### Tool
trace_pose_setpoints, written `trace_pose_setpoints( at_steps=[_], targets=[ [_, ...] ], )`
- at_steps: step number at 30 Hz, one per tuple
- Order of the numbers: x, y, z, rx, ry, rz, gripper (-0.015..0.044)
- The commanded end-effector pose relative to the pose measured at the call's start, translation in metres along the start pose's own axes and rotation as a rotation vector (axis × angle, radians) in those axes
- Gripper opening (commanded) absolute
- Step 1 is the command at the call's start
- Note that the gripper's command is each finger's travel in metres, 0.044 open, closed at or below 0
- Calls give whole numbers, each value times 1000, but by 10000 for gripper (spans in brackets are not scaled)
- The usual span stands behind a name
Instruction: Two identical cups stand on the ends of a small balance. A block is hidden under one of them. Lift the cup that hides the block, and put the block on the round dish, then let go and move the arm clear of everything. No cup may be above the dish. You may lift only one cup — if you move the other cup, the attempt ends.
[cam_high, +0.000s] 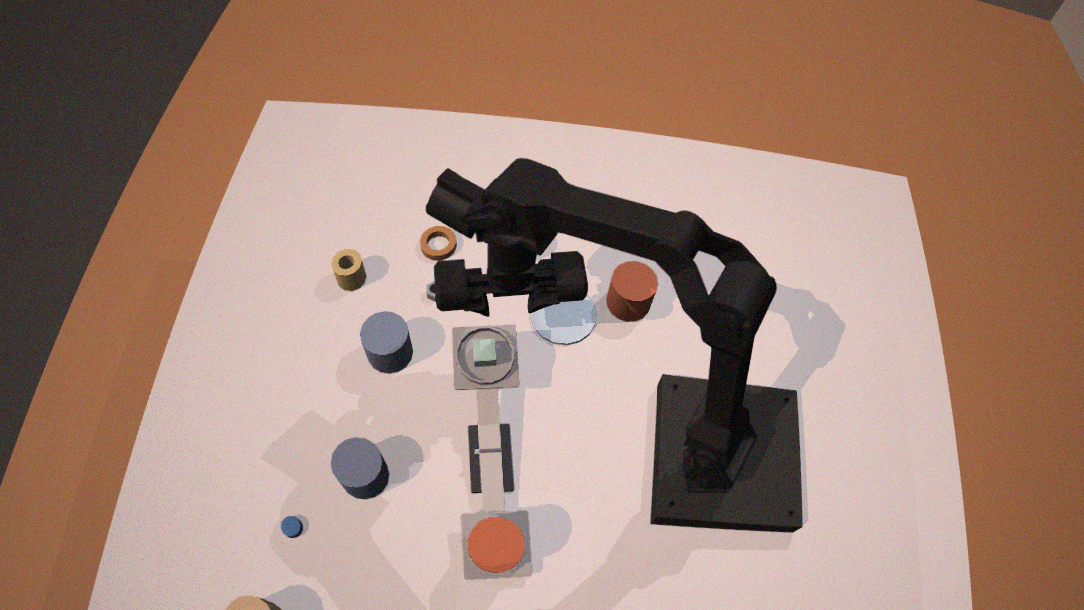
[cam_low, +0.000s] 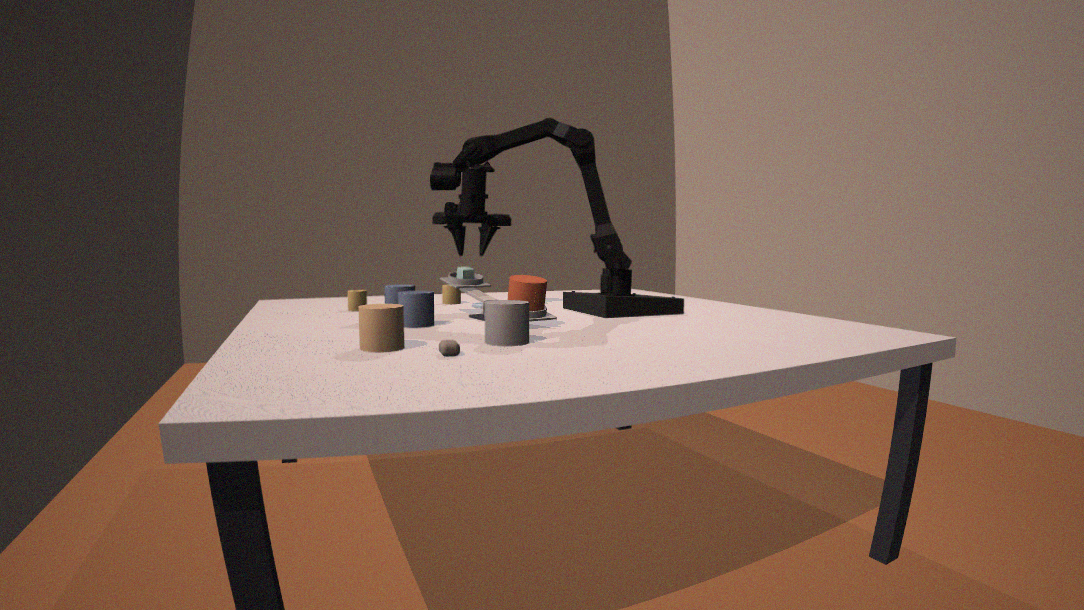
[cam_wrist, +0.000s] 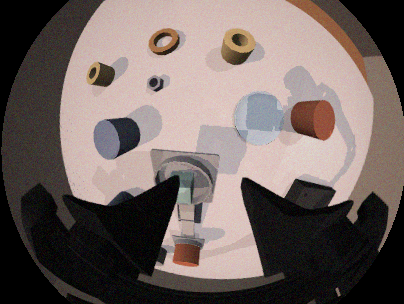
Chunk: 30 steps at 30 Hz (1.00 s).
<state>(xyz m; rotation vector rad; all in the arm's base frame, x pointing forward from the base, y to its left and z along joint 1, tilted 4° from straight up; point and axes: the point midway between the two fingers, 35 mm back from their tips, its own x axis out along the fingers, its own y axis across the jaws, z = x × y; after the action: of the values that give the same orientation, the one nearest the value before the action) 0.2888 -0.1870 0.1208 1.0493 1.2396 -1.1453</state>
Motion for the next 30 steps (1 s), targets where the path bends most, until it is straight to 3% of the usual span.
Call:
trace_pose_setpoints(
  at_steps=[1, 30],
  targets=[
    [-4, 36, -36, 23, 25, -12, 260],
    [31, 37, -38, 21, 25, -13, 260]
  ],
)
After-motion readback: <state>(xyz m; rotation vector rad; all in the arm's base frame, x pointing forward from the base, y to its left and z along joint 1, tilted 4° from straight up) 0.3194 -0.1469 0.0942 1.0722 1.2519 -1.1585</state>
